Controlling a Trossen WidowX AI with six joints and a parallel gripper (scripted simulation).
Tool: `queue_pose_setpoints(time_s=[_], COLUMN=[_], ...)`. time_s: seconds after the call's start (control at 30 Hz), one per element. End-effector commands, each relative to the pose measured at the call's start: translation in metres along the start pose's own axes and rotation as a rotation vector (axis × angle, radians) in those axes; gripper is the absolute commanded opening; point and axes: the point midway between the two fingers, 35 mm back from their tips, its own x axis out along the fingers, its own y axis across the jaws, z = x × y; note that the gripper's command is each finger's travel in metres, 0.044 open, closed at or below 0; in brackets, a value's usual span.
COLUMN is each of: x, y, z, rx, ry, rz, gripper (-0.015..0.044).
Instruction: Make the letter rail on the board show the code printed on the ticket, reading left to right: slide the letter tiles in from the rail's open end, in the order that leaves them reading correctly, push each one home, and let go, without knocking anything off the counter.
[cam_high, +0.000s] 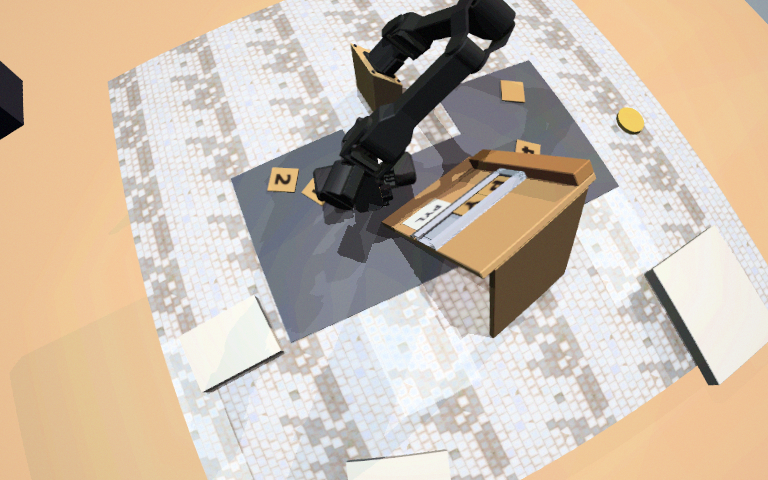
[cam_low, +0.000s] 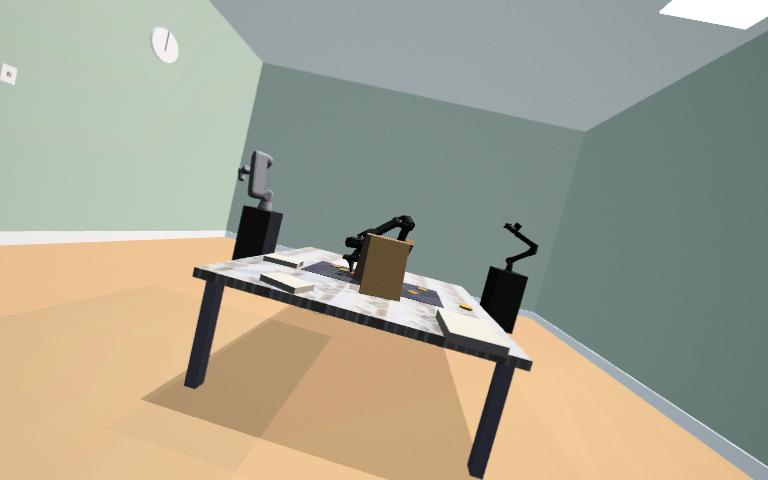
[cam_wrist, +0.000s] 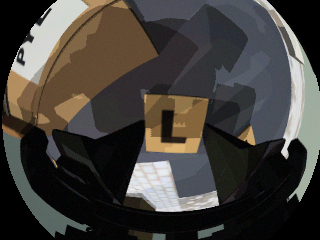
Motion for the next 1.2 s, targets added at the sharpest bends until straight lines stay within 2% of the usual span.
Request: queue_pose_setpoints(time_s=[0.0,0.07,0.1,1.17], x=[-0.003,-0.004,-0.005,-0.021], y=[0.0,0.0,0.0,0.002], z=[0.0,0.0,0.0,-0.003], rx=[-0.006,-0.006,-0.006,-0.006], ry=[-0.002,-0.002,-0.002,-0.002], rz=[-0.002,-0.002,-0.002,-0.003], gripper=[0.0056,0.0004,0.0,0.0])
